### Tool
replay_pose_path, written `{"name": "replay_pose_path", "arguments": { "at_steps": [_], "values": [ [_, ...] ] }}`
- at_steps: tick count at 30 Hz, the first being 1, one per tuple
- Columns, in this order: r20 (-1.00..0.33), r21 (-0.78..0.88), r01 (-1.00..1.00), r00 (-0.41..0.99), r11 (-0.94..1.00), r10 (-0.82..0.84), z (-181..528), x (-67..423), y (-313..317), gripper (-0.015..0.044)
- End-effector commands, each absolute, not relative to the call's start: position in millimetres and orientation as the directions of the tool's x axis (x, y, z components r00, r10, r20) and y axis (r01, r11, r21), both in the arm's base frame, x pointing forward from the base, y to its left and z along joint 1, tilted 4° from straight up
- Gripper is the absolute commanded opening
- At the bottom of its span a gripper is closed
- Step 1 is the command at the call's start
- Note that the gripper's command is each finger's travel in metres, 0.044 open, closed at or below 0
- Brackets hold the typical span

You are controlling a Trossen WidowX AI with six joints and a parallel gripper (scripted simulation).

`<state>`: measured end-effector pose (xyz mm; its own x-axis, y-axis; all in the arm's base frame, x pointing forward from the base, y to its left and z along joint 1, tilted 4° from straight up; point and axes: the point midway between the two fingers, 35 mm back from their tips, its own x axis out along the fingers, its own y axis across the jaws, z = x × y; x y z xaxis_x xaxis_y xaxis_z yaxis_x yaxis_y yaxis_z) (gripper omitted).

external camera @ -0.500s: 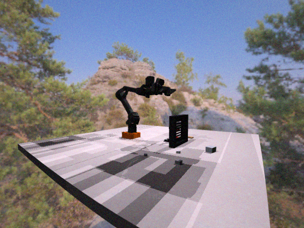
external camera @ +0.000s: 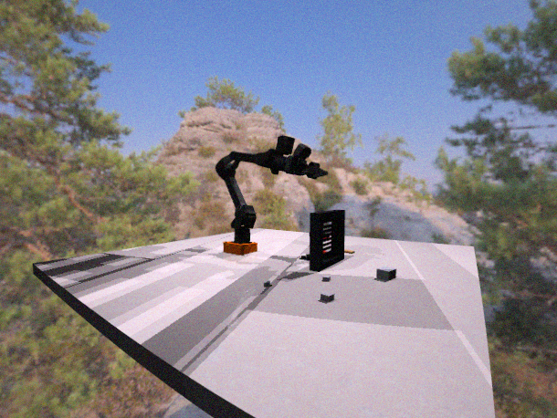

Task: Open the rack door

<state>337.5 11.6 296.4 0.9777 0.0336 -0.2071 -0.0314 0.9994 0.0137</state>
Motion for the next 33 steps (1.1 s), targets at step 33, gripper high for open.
{"name": "replay_pose_path", "arguments": {
  "at_steps": [33],
  "values": [
    [-0.898, 0.077, -0.077, 0.427, 0.994, 0.102, 215.9, 345.1, 47.0, 0.029]
  ]
}}
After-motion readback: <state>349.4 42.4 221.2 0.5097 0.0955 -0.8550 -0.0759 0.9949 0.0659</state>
